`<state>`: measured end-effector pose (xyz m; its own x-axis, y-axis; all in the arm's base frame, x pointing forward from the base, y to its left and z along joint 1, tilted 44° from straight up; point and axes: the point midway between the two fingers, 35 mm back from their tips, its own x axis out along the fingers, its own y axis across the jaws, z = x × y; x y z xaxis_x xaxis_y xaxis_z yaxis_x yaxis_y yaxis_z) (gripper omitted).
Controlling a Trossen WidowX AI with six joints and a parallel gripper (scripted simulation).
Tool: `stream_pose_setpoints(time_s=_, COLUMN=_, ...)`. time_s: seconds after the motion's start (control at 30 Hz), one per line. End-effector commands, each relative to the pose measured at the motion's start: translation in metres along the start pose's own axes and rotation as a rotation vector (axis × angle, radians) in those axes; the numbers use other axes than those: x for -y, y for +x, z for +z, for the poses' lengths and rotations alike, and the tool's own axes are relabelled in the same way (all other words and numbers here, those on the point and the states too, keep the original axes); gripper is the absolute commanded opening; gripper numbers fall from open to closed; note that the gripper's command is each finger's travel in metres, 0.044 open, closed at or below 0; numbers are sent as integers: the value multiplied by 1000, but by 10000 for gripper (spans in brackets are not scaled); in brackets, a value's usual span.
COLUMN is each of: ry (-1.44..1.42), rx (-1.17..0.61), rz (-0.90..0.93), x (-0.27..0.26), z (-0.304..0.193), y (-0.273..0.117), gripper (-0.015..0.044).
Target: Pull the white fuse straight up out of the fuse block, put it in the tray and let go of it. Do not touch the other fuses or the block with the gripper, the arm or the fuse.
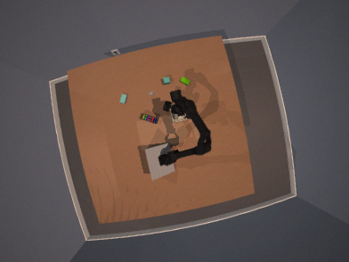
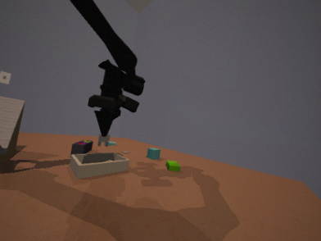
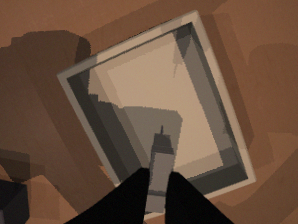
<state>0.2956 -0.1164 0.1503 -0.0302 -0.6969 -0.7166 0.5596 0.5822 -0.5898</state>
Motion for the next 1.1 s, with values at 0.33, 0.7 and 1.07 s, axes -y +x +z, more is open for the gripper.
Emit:
stream_pose_setpoints(time_s=0.33, ry=1, rx=1, rz=-3, x=2, z=1, y=22, gripper=0)
stream_pose_setpoints(time_s=0.7, ry=1, rx=2, rz=-5, x=3, z=0, y=37, gripper=0)
stream_pose_setpoints(time_s=1.07, ry=4, rx=2, rz=-2, x=2, z=1, y=33, gripper=289)
